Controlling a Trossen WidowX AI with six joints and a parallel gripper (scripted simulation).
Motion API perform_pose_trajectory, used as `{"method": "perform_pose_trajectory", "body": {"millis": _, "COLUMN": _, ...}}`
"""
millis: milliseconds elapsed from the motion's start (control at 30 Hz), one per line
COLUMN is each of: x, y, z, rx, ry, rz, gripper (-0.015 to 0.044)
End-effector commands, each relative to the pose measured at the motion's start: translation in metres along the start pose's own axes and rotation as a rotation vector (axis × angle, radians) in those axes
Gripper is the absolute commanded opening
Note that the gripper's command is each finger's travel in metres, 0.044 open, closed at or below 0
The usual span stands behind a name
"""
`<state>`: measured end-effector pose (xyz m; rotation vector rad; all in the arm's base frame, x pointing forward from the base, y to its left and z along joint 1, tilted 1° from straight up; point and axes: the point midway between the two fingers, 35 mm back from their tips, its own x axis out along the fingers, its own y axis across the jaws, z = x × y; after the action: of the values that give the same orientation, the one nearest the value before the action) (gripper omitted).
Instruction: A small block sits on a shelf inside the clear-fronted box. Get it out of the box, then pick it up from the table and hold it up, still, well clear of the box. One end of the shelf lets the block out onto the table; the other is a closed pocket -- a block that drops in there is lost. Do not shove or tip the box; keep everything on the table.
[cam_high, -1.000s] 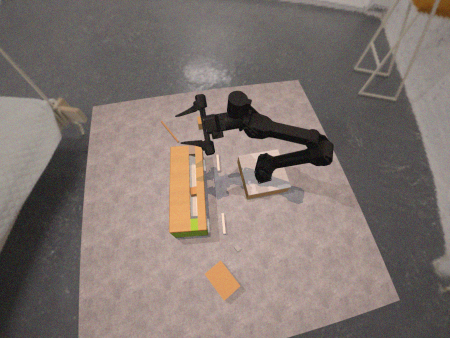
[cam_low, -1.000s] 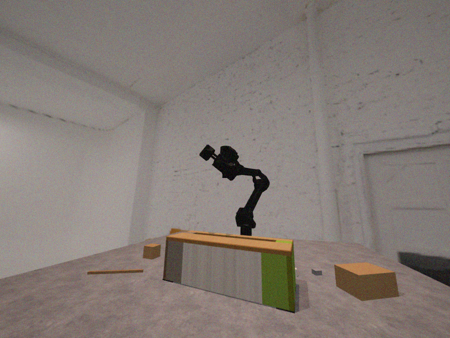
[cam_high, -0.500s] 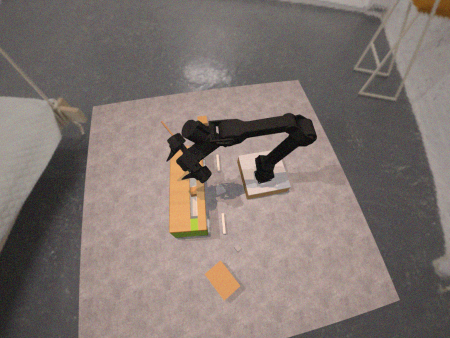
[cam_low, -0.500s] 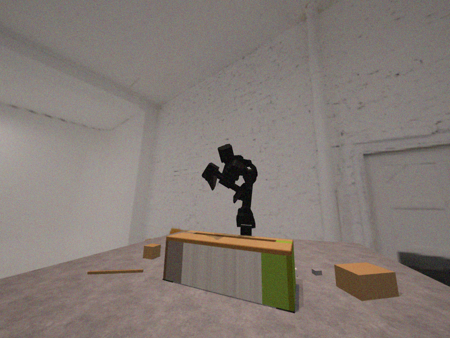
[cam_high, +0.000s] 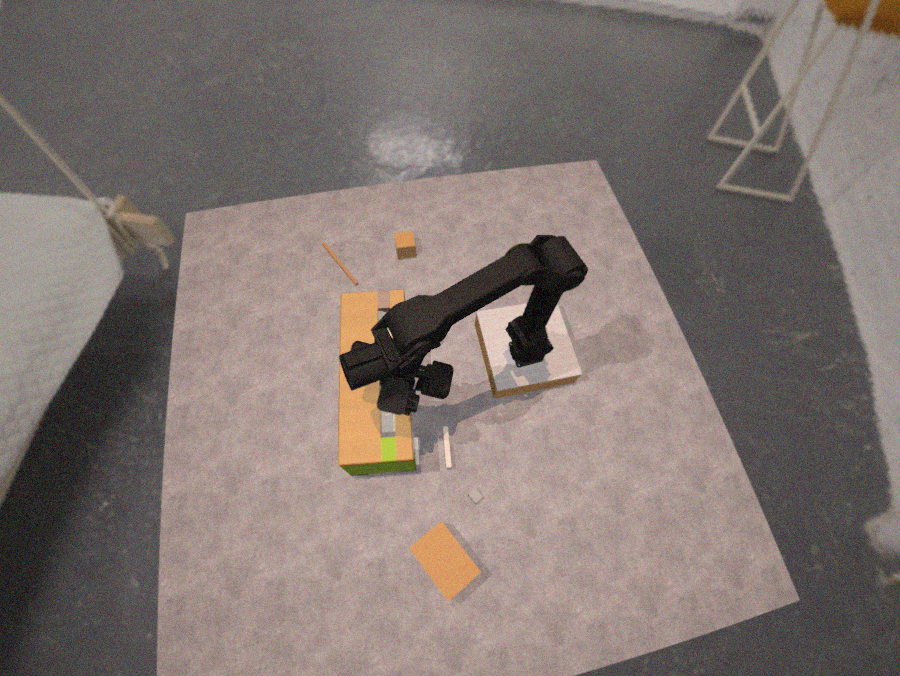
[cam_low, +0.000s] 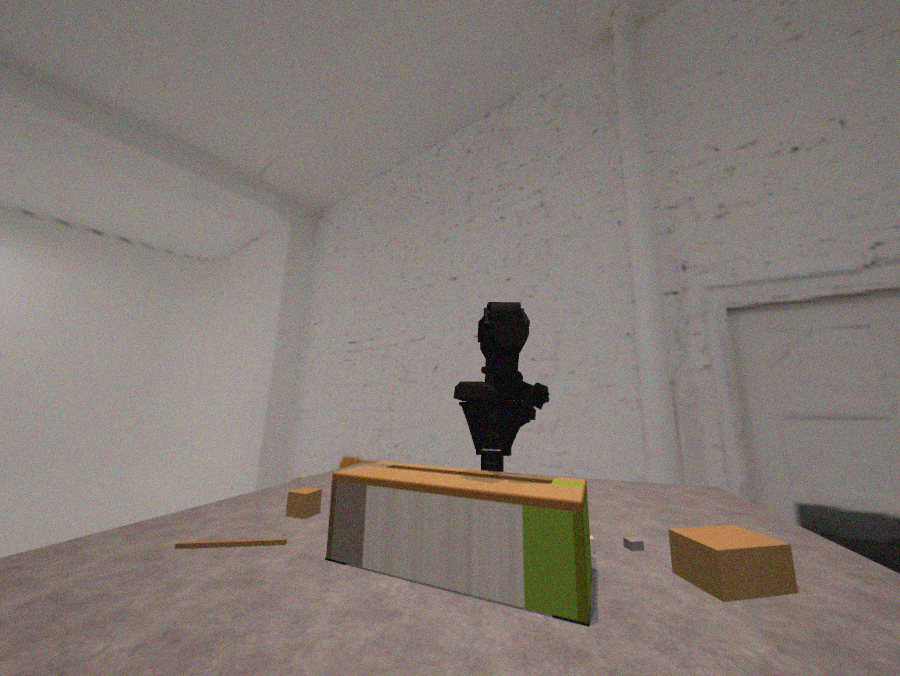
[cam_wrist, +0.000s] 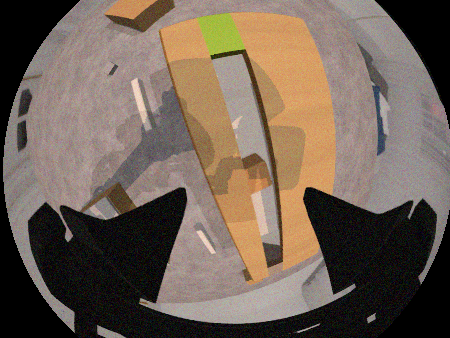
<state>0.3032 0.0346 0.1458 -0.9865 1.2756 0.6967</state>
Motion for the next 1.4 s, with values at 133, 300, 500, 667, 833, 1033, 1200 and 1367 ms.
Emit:
{"method": "perform_pose_trajectory", "body": {"millis": 133, "x": 0.0, "y": 0.033, "z": 0.006, "rx": -0.302, "ry": 0.278, "rz": 0.141, "gripper": 0.04}}
{"method": "perform_pose_trajectory", "body": {"millis": 300, "x": 0.0, "y": 0.033, "z": 0.006, "rx": -0.302, "ry": 0.278, "rz": 0.141, "gripper": 0.04}}
{"method": "perform_pose_trajectory", "body": {"millis": 500, "x": 0.003, "y": 0.034, "z": 0.007, "rx": -0.302, "ry": 0.278, "rz": 0.141, "gripper": 0.04}}
{"method": "perform_pose_trajectory", "body": {"millis": 667, "x": 0.01, "y": 0.034, "z": 0.008, "rx": -0.302, "ry": 0.278, "rz": 0.141, "gripper": 0.04}}
{"method": "perform_pose_trajectory", "body": {"millis": 833, "x": 0.018, "y": 0.034, "z": 0.01, "rx": -0.302, "ry": 0.278, "rz": 0.141, "gripper": 0.04}}
{"method": "perform_pose_trajectory", "body": {"millis": 1033, "x": 0.028, "y": 0.035, "z": 0.011, "rx": -0.302, "ry": 0.278, "rz": 0.14, "gripper": 0.04}}
{"method": "perform_pose_trajectory", "body": {"millis": 1200, "x": 0.036, "y": 0.036, "z": 0.012, "rx": -0.302, "ry": 0.278, "rz": 0.14, "gripper": 0.04}}
{"method": "perform_pose_trajectory", "body": {"millis": 1367, "x": 0.044, "y": 0.036, "z": 0.013, "rx": -0.302, "ry": 0.278, "rz": 0.14, "gripper": 0.04}}
